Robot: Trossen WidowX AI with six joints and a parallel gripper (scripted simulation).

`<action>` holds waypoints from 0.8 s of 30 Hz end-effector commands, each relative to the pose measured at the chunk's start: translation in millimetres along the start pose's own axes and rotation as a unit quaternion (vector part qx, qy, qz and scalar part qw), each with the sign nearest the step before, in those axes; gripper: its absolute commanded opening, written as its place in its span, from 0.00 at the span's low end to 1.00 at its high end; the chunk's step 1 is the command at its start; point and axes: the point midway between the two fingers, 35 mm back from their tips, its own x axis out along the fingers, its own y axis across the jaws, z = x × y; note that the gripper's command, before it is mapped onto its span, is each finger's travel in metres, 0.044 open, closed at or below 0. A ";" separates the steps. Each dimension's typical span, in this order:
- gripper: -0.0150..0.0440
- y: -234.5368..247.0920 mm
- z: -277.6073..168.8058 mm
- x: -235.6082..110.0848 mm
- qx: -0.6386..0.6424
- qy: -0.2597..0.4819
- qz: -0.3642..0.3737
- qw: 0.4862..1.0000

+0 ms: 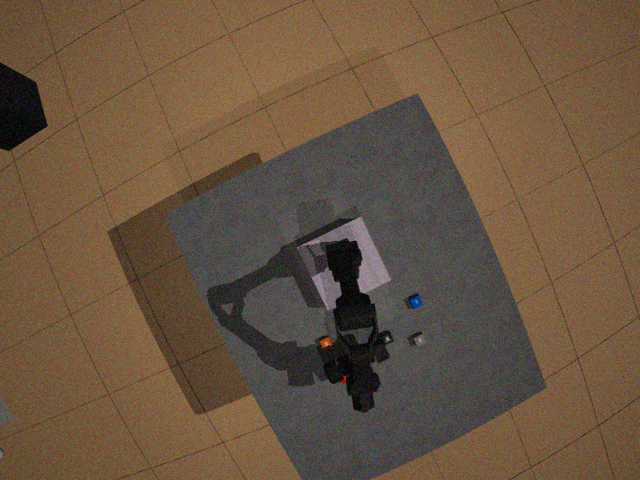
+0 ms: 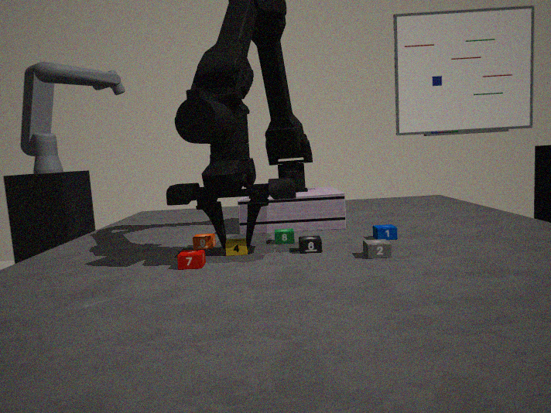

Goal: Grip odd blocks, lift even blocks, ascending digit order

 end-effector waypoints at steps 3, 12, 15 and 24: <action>0.46 1.4 0.4 -2.0 -0.014 0.001 0.000 1.000; 0.46 0.0 -0.4 -13.3 -0.002 0.002 0.000 1.000; 0.46 0.0 -0.4 -13.3 -0.002 0.002 0.000 1.000; 0.46 0.0 -0.4 -13.3 -0.002 0.002 0.000 1.000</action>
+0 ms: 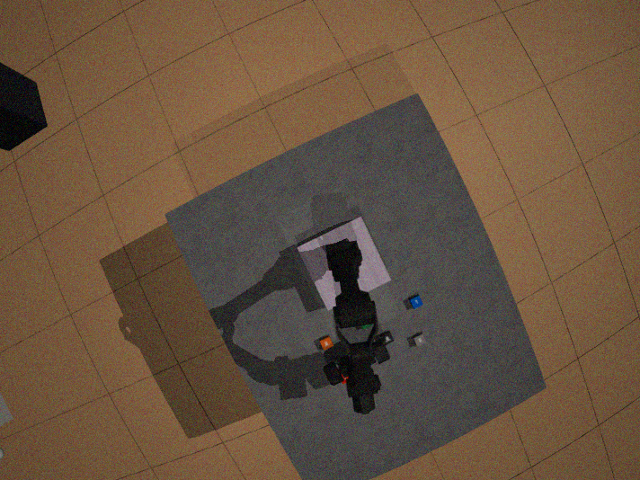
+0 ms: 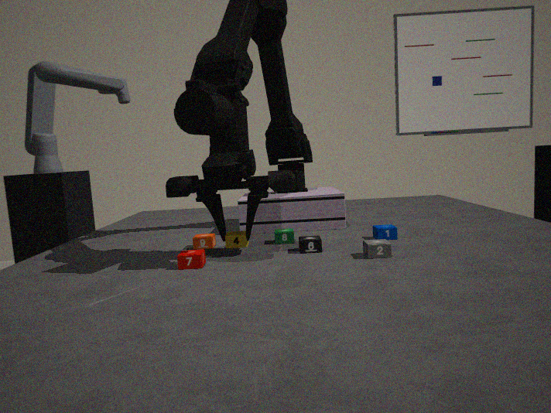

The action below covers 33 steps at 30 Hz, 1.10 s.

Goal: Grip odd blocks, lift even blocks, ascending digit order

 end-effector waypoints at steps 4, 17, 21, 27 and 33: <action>0.46 -0.3 0.2 2.6 0.003 -0.001 -0.001 1.000; 0.46 -0.3 0.0 13.5 0.003 -0.001 -0.001 1.000; 0.46 -0.3 0.0 13.5 0.003 -0.001 -0.001 1.000; 0.68 -0.3 0.0 13.5 0.003 -0.001 -0.001 1.000; 0.93 -0.3 0.0 13.5 0.003 -0.001 -0.001 1.000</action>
